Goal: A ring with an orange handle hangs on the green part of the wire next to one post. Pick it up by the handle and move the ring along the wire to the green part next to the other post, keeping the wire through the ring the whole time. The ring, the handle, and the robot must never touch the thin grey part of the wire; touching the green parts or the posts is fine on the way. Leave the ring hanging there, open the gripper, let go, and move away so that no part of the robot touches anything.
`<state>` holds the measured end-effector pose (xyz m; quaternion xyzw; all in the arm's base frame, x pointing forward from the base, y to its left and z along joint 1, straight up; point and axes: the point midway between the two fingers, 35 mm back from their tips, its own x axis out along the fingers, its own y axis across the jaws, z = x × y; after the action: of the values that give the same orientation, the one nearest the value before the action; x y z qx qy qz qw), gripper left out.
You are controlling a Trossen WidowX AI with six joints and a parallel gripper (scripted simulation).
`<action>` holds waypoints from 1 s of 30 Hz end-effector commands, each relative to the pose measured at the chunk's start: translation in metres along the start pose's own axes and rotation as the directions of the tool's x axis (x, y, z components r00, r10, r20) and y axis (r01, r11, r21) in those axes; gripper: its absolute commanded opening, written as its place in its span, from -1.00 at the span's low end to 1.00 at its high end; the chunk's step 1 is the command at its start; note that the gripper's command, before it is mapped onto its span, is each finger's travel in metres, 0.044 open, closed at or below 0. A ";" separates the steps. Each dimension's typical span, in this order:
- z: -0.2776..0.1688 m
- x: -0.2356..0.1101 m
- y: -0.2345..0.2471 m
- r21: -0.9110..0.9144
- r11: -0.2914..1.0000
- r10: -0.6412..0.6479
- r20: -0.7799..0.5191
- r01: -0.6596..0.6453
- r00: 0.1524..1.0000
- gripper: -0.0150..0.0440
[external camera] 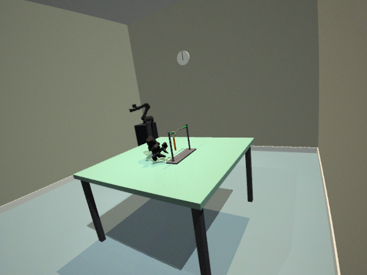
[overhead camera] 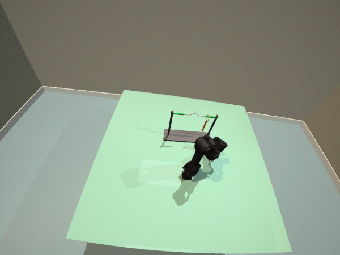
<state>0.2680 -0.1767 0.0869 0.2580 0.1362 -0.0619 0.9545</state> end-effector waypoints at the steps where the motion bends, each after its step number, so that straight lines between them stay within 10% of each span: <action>1: -0.025 -0.017 0.015 -0.234 0.970 0.071 0.027 -0.063 0.997 0.05; 7: -0.049 -0.041 0.039 -0.499 0.860 0.150 0.057 -0.102 0.987 0.05; 30: -0.002 -0.009 0.070 -0.532 0.841 0.199 0.136 -0.098 0.971 0.05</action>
<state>0.2660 -0.1145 0.1125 -0.0055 0.0482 0.0299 0.9984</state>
